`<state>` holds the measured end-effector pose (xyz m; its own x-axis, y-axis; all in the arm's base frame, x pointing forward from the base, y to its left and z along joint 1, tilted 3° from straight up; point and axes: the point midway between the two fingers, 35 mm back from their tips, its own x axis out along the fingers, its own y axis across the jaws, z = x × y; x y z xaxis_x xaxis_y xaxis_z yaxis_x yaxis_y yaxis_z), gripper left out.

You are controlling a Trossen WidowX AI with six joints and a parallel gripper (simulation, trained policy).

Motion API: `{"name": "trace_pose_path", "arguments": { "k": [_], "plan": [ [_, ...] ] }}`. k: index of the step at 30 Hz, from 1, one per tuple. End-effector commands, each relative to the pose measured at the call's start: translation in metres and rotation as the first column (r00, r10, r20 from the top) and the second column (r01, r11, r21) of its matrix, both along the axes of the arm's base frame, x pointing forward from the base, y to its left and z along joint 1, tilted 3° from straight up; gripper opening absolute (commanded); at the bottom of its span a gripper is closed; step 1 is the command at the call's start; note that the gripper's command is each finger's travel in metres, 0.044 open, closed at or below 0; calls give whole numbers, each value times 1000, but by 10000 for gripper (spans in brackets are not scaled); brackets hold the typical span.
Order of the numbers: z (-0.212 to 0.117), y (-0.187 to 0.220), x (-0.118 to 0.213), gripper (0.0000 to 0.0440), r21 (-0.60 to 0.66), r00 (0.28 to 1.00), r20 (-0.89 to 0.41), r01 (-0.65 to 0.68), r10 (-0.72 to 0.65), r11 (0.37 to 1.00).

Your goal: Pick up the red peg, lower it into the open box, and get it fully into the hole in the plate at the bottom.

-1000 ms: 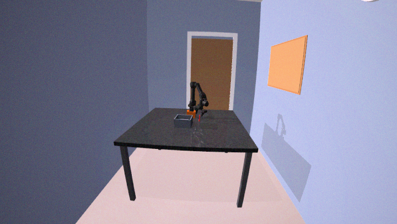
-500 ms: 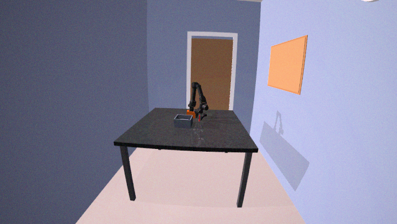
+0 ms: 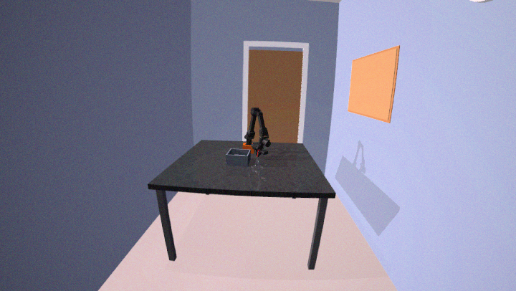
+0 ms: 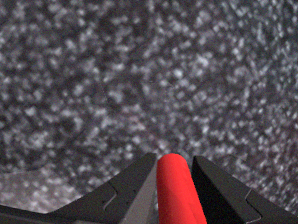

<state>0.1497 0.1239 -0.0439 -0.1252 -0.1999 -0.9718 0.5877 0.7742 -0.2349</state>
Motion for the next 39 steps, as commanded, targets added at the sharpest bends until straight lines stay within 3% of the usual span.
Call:
{"name": "trace_pose_path", "arguments": {
  "k": [1,20,29,39],
  "plan": [
    [5,1,9,0,-19,1000,20,-3,3,1000],
    [76,-5,58,0,-58,989,146,19,-10,998],
    [109,-21,87,0,-73,974,209,101,-84,992],
    [124,-55,118,0,-82,947,264,212,-184,974]
  ]
}}
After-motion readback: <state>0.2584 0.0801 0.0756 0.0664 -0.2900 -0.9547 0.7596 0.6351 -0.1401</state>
